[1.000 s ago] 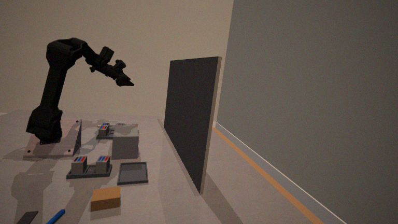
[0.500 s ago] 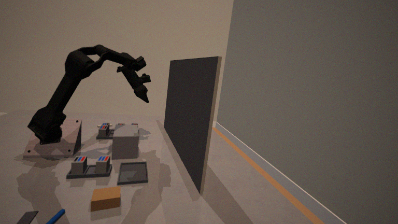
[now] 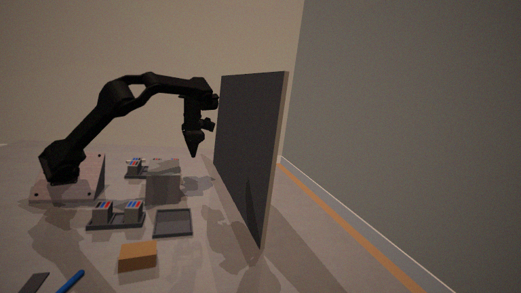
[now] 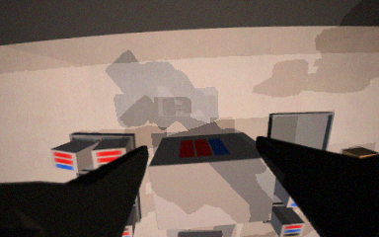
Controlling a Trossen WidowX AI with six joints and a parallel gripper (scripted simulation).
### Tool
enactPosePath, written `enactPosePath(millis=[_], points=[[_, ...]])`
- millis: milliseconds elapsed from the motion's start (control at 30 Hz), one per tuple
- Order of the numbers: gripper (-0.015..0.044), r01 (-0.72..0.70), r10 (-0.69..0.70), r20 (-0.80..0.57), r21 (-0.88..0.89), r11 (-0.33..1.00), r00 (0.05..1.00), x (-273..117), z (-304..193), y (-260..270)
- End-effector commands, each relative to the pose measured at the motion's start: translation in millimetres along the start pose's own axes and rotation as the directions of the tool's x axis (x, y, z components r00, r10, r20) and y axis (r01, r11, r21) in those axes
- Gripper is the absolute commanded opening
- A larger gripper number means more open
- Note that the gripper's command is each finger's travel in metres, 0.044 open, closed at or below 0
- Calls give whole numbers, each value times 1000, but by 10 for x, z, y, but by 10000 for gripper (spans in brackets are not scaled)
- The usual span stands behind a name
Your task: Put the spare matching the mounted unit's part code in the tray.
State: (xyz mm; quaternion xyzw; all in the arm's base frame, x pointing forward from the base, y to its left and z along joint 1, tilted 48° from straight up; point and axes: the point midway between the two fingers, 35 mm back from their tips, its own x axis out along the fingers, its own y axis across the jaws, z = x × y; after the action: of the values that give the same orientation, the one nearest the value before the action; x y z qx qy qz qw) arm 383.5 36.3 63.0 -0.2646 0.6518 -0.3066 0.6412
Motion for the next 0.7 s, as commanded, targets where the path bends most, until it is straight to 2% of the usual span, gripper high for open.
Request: enactPosePath(millis=[0,500,600,667], points=[[440,1,-1,-69,11,1000,998,33,-44,-186],[440,-1,0,-69,-8,1000,998,30,-41,-155],[440,-29,11,-66,-283,959,998,-10,-32,281],[440,-48,17,-65,-505,862,998,-35,-64,662]])
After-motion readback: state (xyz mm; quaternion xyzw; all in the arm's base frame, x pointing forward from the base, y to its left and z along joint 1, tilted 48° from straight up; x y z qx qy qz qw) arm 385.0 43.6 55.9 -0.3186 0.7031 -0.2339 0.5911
